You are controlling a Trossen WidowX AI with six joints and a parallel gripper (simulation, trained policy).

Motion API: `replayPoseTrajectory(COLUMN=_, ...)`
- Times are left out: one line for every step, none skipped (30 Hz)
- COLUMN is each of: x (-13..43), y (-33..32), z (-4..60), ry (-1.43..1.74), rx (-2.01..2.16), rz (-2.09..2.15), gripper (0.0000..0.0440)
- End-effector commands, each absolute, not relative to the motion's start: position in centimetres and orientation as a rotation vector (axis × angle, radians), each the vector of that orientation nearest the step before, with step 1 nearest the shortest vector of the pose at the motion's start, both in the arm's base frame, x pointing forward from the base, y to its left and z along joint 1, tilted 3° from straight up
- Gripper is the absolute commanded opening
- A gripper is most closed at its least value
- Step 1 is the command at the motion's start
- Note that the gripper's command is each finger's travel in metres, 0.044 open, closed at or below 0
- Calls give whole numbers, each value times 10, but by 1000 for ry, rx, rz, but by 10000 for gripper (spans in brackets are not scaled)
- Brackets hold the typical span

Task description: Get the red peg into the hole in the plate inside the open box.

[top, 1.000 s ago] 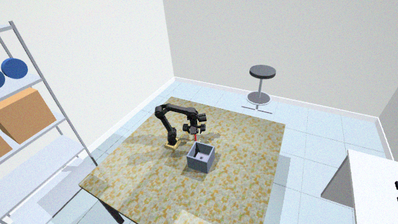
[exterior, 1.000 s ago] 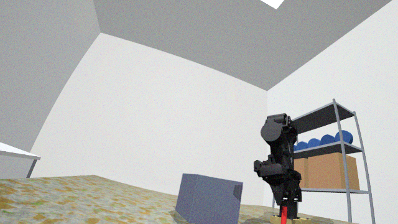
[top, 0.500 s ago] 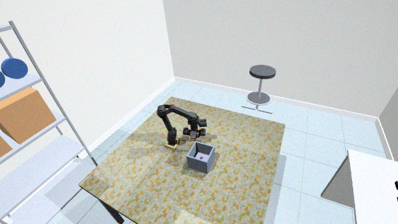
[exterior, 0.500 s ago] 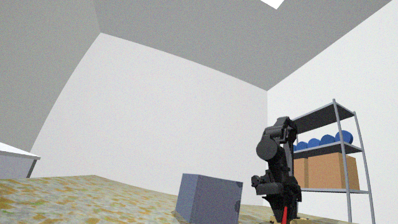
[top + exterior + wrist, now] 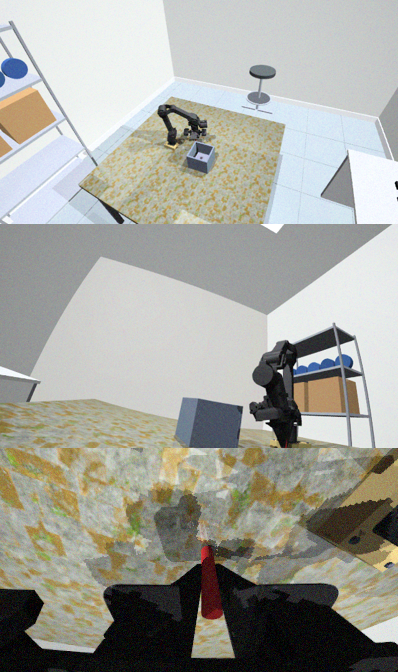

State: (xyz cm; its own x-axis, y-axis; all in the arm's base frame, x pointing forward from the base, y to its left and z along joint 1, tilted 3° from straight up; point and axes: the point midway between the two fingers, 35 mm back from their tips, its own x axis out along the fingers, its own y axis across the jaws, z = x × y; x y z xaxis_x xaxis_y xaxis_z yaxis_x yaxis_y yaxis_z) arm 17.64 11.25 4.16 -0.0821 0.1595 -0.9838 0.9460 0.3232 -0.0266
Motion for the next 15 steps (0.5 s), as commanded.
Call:
replayPoseTrajectory(x=182, y=115, z=52, ry=1501, rx=1094, rz=-876, gripper=10)
replayPoseTrajectory(x=183, y=116, z=55, ry=1498, rx=1105, rz=-866, gripper=8)
replayPoseTrajectory(x=184, y=116, z=59, ry=1495, rx=1116, rz=-854, gripper=6)
replayPoseTrajectory(x=185, y=117, z=62, ry=1492, rx=1126, rz=-842, gripper=3)
replayPoseTrajectory(x=186, y=117, z=66, ry=1489, rx=1136, rz=-830, gripper=0)
replayPoseTrajectory(x=187, y=118, z=70, ry=1485, rx=1145, rz=-817, gripper=0)
replayPoseTrajectory(x=188, y=118, z=74, ry=1482, rx=1154, rz=-804, gripper=0)
replayPoseTrajectory(x=189, y=118, z=78, ry=1477, rx=1162, rz=-791, gripper=0)
replayPoseTrajectory(x=190, y=118, z=82, ry=1472, rx=1169, rz=-778, gripper=0)
replayPoseTrajectory(x=191, y=118, z=87, ry=1467, rx=1176, rz=-765, gripper=0)
replayPoseTrajectory(x=193, y=117, z=92, ry=1461, rx=1182, rz=-752, gripper=0)
replayPoseTrajectory(x=194, y=117, z=96, ry=1455, rx=1188, rz=-739, gripper=0)
replayPoseTrajectory(x=195, y=116, z=101, ry=1449, rx=1193, rz=-727, gripper=0)
replayPoseTrajectory(x=197, y=115, z=106, ry=1441, rx=1197, rz=-714, gripper=0)
replayPoseTrajectory(x=198, y=115, z=111, ry=1433, rx=1201, rz=-702, gripper=0)
